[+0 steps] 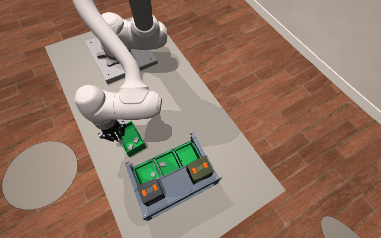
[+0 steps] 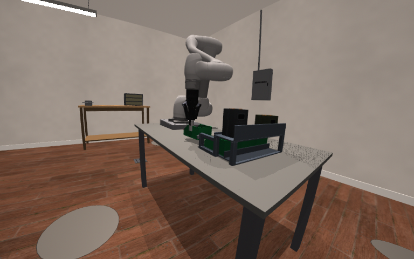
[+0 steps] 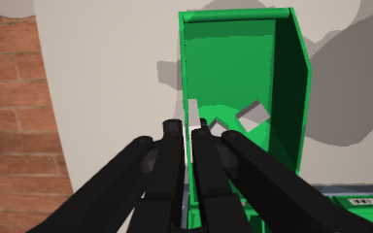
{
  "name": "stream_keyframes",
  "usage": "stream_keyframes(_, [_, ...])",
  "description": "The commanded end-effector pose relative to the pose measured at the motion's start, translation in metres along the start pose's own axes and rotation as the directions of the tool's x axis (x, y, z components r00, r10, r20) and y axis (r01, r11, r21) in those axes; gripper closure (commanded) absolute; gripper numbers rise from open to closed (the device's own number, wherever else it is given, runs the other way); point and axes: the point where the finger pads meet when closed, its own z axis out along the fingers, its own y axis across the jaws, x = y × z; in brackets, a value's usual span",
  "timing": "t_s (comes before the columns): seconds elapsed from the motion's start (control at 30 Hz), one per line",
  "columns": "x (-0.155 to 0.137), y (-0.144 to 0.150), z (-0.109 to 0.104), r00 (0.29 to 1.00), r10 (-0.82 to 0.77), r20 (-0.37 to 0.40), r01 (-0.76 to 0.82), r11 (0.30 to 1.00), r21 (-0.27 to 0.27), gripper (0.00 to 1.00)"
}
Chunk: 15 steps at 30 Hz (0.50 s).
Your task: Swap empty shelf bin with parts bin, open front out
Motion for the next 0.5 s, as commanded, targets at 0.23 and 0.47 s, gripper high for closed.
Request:
stream_keyframes(0.23, [0.0,0.0,-0.033,1.0,0.0,0.0,0.0,1.0,0.0,0.9])
stream_keyframes(0.47, [0.0,0.0,-0.046,1.0,0.0,0.0,0.0,1.0,0.0,0.9])
